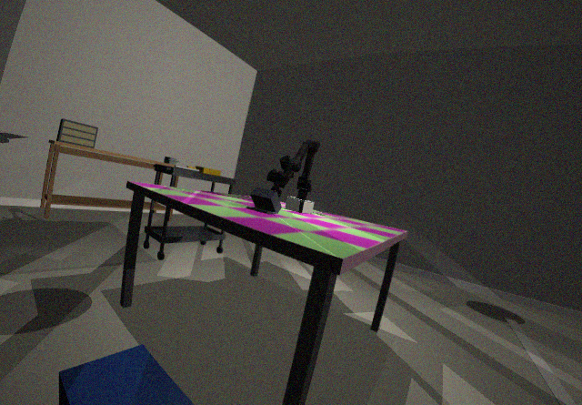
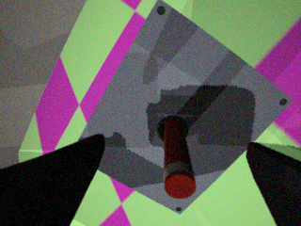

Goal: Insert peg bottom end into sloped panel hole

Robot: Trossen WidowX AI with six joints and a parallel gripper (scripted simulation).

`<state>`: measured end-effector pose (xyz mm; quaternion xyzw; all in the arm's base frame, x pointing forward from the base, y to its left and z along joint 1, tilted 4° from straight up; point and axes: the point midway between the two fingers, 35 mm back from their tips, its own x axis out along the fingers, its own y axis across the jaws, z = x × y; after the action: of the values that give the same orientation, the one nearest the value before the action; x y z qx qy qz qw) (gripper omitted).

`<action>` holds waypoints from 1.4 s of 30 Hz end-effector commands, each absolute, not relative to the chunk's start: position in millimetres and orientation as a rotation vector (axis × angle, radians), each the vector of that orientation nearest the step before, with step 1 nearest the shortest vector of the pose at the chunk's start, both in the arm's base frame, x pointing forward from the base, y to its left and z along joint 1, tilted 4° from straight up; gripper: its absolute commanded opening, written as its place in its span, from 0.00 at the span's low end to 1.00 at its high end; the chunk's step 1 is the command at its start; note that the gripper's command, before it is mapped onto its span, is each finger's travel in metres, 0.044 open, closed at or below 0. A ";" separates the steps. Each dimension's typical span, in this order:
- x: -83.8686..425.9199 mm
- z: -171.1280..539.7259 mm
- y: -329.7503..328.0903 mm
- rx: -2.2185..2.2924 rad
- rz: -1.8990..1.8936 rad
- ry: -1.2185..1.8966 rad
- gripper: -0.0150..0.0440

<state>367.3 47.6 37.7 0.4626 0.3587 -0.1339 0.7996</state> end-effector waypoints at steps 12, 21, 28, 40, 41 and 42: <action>358.5 51.4 45.9 0.993 -0.285 0.763 1.00; 353.3 58.4 45.0 0.994 -0.285 0.763 1.00; 349.0 63.8 44.2 0.994 -0.285 0.762 1.00; 341.6 72.6 42.9 0.994 -0.286 0.761 1.00; 341.0 73.3 42.8 0.994 -0.286 0.761 1.00; 340.3 74.1 42.7 0.994 -0.286 0.761 1.00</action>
<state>342.6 43.0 70.4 0.4638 0.3565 -0.1353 0.7997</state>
